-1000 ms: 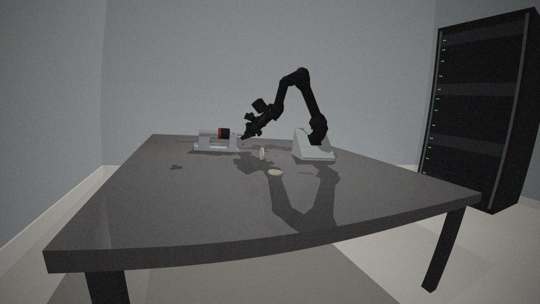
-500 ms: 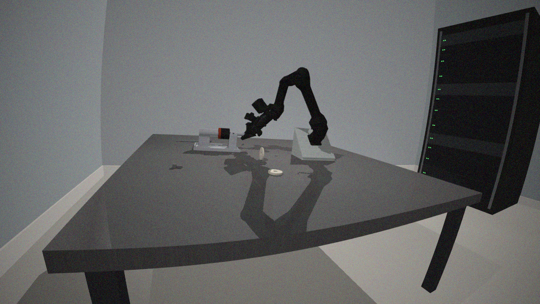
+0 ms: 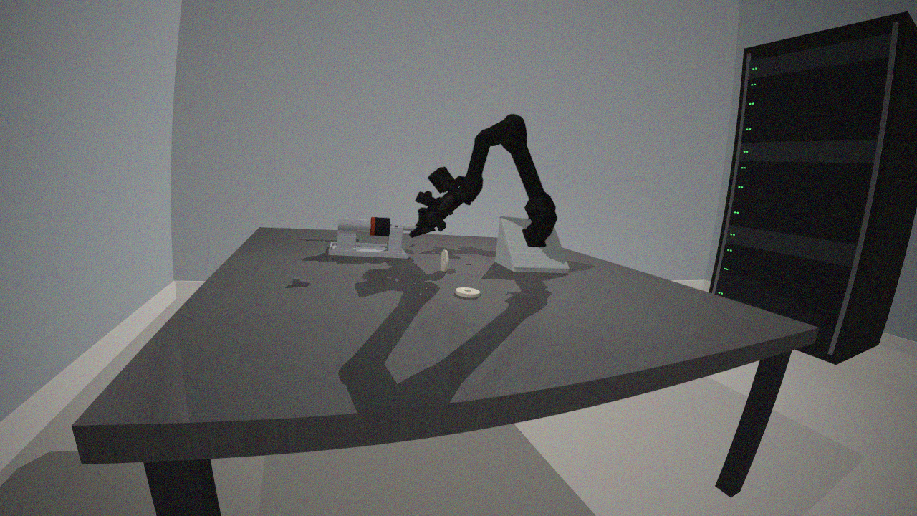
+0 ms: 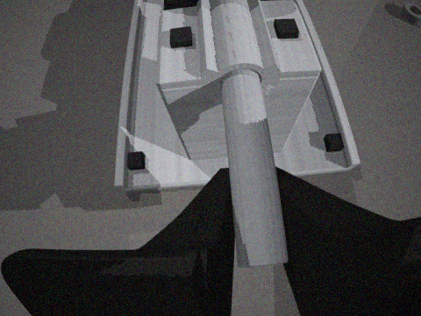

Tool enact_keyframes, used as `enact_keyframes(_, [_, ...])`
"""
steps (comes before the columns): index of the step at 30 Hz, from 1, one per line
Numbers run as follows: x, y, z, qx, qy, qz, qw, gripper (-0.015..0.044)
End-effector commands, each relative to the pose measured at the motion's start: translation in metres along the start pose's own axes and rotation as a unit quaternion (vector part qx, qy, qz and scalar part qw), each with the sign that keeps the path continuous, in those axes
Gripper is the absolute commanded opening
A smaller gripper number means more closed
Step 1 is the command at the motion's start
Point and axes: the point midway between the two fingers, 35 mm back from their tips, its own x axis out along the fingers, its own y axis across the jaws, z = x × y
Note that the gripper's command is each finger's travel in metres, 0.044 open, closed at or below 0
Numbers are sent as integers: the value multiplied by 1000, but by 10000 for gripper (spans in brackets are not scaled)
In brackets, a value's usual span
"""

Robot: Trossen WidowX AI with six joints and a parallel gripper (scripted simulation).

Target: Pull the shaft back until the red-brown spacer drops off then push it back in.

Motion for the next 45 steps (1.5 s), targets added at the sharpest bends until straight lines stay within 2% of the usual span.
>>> enact_keyframes(1, [-1, 0, -1, 0, 0, 2, 1000, 0])
enact_keyframes(45, [-4, 0, -4, 0, 0, 2, 1000, 0])
